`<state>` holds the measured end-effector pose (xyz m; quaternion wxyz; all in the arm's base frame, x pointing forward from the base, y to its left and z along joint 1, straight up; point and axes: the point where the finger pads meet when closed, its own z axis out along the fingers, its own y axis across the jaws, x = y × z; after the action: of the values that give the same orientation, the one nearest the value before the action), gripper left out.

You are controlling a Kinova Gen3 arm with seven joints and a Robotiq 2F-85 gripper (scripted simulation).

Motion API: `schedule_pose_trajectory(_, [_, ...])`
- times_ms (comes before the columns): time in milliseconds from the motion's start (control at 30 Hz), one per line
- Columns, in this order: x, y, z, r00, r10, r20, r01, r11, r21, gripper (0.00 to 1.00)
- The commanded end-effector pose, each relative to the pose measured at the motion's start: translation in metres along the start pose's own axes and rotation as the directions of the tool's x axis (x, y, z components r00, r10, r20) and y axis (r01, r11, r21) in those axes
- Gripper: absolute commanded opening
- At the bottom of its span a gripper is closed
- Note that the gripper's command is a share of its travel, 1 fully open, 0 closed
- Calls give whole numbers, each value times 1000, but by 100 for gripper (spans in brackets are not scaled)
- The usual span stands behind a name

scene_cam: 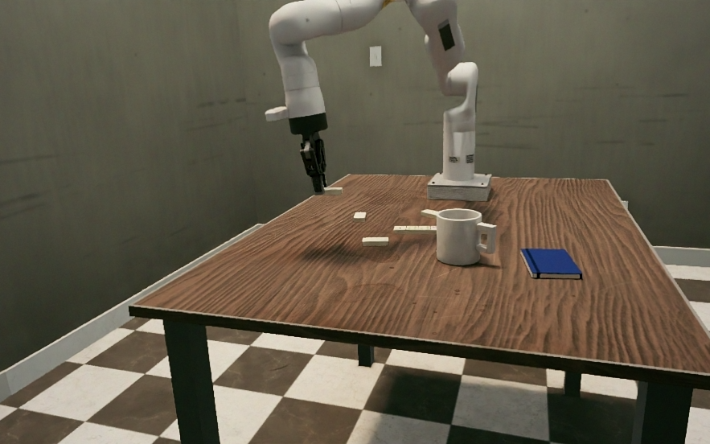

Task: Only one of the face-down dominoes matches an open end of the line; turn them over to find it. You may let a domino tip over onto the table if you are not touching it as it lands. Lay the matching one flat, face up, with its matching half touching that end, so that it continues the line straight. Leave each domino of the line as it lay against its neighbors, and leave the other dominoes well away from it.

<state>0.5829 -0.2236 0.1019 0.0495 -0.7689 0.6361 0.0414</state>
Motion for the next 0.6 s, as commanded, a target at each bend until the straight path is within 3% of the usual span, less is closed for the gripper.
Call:
schedule_pose_trajectory(0, [7, -9, 0, 1000, 1, 11, -1, 1000, -14, 32])
schedule_pose_trajectory(567, [9, -13, 1, 1000, -1, 14, 2, 1000, -16, 32])
